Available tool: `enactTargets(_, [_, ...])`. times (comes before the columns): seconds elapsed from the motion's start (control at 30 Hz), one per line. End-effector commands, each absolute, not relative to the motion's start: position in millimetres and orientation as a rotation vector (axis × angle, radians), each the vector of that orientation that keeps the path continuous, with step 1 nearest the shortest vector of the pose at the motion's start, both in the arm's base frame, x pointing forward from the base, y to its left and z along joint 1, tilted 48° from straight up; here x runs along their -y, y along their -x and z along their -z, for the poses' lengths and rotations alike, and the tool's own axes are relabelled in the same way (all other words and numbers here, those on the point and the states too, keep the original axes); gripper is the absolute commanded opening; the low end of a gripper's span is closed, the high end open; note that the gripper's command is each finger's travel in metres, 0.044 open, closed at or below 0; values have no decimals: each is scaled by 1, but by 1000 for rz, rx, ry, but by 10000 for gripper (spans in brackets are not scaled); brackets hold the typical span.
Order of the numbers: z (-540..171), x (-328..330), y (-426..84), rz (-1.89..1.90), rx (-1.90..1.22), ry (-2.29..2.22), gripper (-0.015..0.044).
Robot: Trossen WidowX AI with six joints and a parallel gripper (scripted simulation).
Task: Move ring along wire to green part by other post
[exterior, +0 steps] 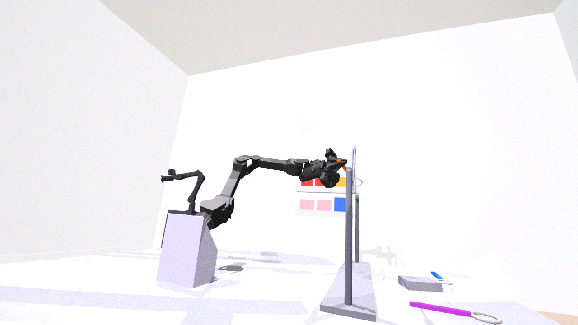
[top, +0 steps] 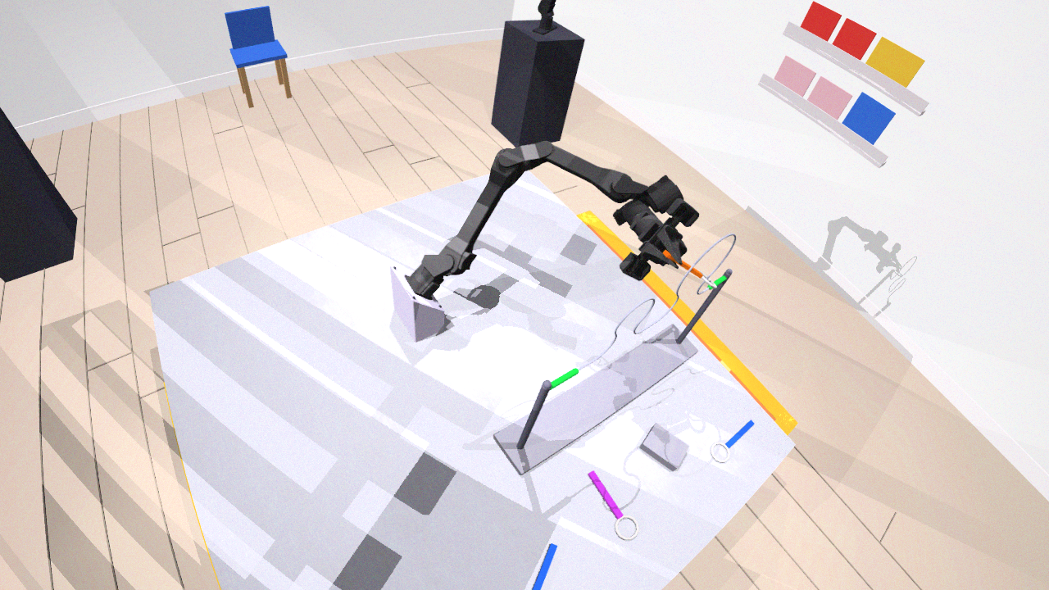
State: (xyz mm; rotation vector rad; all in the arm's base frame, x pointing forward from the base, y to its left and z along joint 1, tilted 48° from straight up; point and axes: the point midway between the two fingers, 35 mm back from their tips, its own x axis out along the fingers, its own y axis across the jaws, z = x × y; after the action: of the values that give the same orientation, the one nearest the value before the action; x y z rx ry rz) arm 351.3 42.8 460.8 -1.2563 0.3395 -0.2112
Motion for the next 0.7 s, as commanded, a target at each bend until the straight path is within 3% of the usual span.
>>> enactTargets(0.0, [-472, -39, -352, 219, -320, 1303, -150])
enactTargets(0.67, [-488, -37, -352, 217, -324, 1315, -150])
